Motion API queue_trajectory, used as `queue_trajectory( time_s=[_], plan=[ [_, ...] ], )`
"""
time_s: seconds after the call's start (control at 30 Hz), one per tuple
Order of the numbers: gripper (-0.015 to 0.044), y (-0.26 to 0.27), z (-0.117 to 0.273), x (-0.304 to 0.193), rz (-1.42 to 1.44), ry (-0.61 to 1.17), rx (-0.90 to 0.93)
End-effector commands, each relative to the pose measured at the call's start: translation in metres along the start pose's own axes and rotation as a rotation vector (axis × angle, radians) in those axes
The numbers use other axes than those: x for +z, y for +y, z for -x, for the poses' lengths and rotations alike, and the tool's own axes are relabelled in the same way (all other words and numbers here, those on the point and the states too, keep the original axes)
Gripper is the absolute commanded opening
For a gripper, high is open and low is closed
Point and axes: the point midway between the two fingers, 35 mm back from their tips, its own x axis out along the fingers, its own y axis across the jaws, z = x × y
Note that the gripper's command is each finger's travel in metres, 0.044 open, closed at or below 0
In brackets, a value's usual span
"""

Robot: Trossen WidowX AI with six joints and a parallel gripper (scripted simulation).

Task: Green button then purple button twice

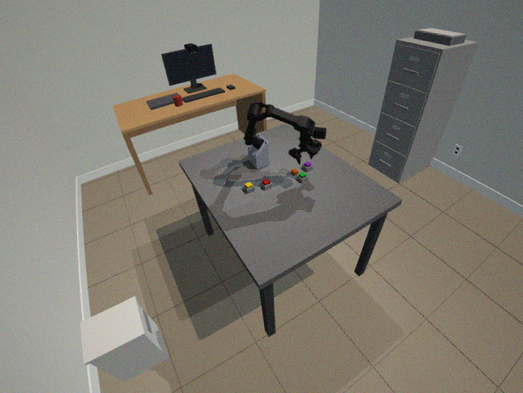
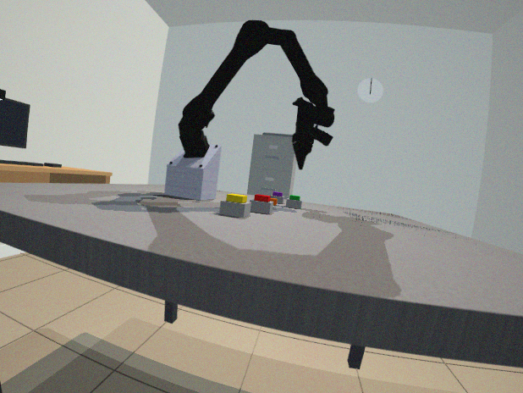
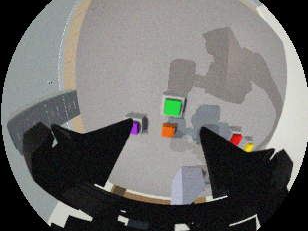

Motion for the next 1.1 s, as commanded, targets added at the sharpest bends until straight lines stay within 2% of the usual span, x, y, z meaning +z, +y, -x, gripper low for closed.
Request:
queue_trajectory(
  time_s=[0.0,0.03,0.07,0.2,0.5,0.53,1.07],
  plan=[
    [0.04,-0.008,-0.002,-0.007,-0.009,0.021,-0.036],
    [0.04,-0.008,-0.002,-0.007,-0.009,0.021,-0.036],
    [0.0374,-0.008,-0.005,-0.006,-0.009,0.021,-0.036],
    [0.0269,-0.01,-0.06,-0.008,-0.009,0.02,-0.038],
    [0.0032,-0.011,-0.064,-0.008,-0.009,0.021,-0.038],
    [0.002,-0.011,-0.064,-0.008,-0.009,0.021,-0.038],
    [0.002,-0.011,-0.076,-0.008,-0.009,0.02,-0.039]
  ],
)
